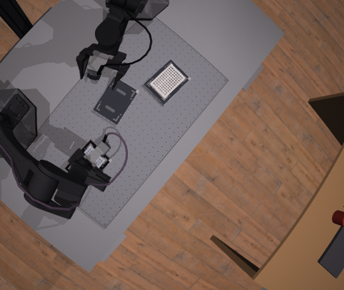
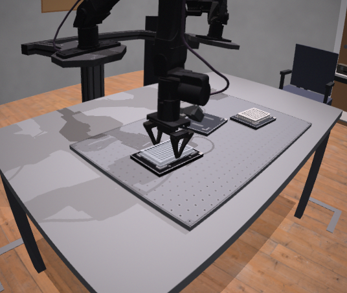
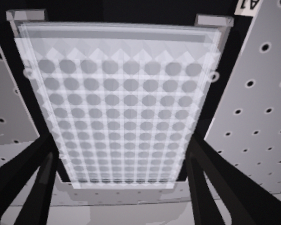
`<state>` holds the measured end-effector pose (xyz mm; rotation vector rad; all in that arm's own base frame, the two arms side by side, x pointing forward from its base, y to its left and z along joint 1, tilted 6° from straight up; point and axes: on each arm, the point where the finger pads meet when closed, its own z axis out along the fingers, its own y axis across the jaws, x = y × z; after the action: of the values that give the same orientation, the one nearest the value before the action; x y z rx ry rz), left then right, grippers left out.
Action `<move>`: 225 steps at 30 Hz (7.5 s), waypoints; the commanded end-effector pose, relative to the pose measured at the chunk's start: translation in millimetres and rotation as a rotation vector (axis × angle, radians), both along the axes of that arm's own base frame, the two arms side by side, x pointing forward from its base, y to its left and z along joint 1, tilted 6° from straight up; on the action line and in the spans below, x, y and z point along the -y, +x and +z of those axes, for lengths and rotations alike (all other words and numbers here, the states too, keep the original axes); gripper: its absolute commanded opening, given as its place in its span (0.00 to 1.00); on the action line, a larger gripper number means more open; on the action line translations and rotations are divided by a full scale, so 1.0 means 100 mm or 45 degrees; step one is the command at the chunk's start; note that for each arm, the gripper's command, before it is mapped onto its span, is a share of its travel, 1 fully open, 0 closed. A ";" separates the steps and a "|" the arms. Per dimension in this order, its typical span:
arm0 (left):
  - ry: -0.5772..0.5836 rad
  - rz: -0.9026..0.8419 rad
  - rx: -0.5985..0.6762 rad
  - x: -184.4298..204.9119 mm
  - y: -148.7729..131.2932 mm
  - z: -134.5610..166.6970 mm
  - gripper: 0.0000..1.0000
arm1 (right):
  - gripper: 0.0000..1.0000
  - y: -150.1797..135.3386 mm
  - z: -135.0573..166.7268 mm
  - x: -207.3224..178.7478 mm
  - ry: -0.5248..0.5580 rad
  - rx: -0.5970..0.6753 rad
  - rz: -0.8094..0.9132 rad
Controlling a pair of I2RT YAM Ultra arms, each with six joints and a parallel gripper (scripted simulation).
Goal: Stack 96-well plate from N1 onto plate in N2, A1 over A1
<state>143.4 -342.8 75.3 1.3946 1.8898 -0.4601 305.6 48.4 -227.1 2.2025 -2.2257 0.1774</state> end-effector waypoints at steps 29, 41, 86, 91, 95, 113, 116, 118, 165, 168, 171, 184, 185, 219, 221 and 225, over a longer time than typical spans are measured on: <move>-0.156 0.449 0.073 -0.64 1.44 -0.24 1.00 | 0.79 -0.07 0.43 -0.06 0.014 -0.015 0.003; -0.121 1.058 0.061 -2.42 2.34 -0.86 1.00 | 0.79 -0.01 0.42 -0.04 0.007 0.006 0.000; -0.087 1.542 0.003 -3.90 2.24 -1.31 1.00 | 0.79 -0.89 0.16 -2.71 0.026 0.014 0.016; -0.087 1.542 0.003 -3.90 2.24 -1.31 1.00 | 0.79 -0.91 0.16 -2.67 0.002 -0.027 0.205; -0.087 1.542 0.003 -3.90 2.24 -1.31 1.00 | 0.79 -0.91 0.16 -2.67 -0.001 -0.034 0.264; -0.087 1.542 0.003 -3.90 2.24 -1.31 1.00 | 0.79 -0.88 0.18 -2.78 -0.010 -0.040 0.286; -0.087 1.542 0.003 -3.90 2.24 -1.31 1.00 | 0.79 -0.84 0.20 -2.84 0.020 -0.018 0.290; -0.087 1.542 0.003 -3.90 2.24 -1.31 1.00 | 0.79 -0.78 0.13 -2.89 0.055 0.004 0.297; -0.087 1.542 0.003 -3.90 2.24 -1.31 1.00 | 0.79 -0.82 -0.04 -2.75 0.031 -0.002 0.271; -0.087 1.542 0.003 -3.90 2.24 -1.31 1.00 | 0.79 -0.82 -0.05 -2.72 0.021 -0.006 0.268; -0.087 1.542 0.003 -3.90 2.24 -1.31 1.00 | 0.79 -0.87 -0.10 -2.64 -0.005 -0.021 0.269; -0.087 1.542 0.003 -3.90 2.24 -1.31 1.00 | 0.79 -0.79 -0.32 -2.71 0.017 -0.004 0.276; -0.087 1.542 0.003 -3.90 2.24 -1.31 1.00 | 0.79 -0.78 -0.35 -2.70 0.014 -0.002 0.275; -0.087 1.542 0.003 -3.90 2.24 -1.31 1.00 | 1.00 -1.00 0.04 -2.58 -0.028 -0.055 0.275; -0.087 1.542 0.003 -3.90 2.24 -1.31 1.00 | 1.00 -1.04 0.19 -2.59 -0.027 -0.058 0.275; -0.087 1.542 0.003 -3.90 2.24 -1.31 1.00 | 1.00 -1.08 0.59 -2.62 -0.026 -0.058 0.275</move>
<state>367.7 45.9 -56.8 0.0413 2.2774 0.0933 200.2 295.0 -210.5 2.3830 -1.9288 0.1743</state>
